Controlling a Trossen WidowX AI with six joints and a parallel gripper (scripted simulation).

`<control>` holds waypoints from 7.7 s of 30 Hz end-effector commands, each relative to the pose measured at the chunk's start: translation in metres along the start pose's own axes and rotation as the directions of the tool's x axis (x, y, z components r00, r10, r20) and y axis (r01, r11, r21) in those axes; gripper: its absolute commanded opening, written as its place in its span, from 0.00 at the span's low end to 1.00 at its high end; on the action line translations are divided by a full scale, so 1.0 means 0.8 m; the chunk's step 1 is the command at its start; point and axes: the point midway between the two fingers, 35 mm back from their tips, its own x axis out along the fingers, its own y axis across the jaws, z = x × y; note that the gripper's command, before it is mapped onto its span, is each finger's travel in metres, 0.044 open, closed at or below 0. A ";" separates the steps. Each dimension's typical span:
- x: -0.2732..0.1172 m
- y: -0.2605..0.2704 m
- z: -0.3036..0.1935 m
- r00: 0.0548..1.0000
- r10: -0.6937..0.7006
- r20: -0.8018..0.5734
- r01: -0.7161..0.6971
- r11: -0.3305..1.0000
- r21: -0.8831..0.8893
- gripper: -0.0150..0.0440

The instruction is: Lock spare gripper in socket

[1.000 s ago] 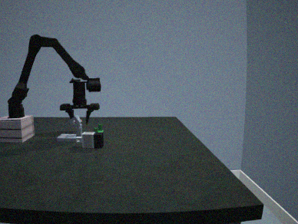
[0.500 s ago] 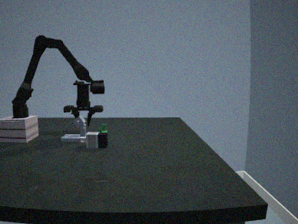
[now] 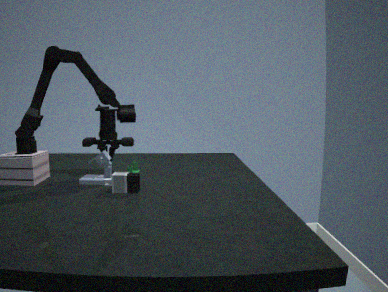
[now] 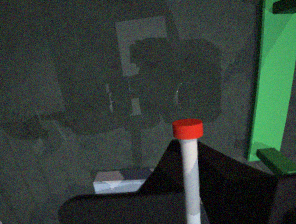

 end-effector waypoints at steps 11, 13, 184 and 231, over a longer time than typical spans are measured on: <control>-0.012 -0.002 0.009 0.989 0.000 0.151 -0.004 1.000 0.026 0.25; -0.012 -0.002 0.010 0.988 0.000 0.154 -0.004 1.000 0.026 0.25; -0.054 -0.115 0.149 0.988 0.064 0.141 -0.070 0.997 0.037 0.25; 0.024 -0.116 0.150 0.988 0.048 0.148 -0.053 0.998 0.035 0.25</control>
